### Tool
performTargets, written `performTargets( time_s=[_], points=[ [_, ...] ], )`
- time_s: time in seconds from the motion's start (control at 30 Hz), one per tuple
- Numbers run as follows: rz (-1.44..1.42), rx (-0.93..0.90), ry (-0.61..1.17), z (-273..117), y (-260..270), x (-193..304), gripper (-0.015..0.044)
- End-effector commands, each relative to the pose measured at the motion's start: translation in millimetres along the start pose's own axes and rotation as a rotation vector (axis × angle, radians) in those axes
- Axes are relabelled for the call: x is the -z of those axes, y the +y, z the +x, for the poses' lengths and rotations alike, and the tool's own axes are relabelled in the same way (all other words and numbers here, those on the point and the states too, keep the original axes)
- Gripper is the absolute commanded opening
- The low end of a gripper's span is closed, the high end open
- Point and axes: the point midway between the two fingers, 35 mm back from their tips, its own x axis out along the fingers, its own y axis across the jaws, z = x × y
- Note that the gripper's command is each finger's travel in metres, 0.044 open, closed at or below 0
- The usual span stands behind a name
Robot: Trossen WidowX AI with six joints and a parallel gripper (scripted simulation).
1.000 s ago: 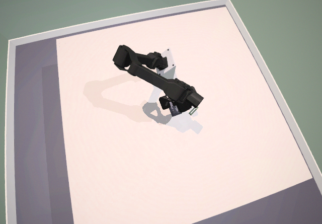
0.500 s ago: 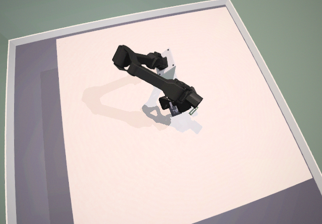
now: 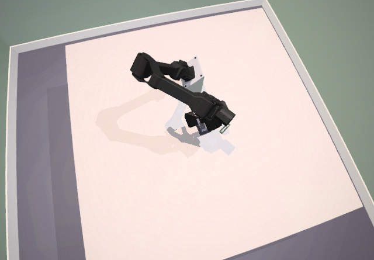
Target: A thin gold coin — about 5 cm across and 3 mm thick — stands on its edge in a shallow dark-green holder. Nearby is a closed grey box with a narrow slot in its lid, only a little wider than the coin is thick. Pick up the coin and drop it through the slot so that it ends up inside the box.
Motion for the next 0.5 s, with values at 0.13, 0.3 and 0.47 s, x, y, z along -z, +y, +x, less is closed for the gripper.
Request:
performTargets(
  time_s=[0.13,0.3,0.47],
  points=[
    [-0.006,0.005,0.004,4.5,-0.9,1.2,0.0000],
    [-0.007,0.005,0.004,6.1,-0.9,1.8,0.0000],
    [-0.008,0.005,0.004,7.4,-0.8,2.2,0.0000]
  ],
)
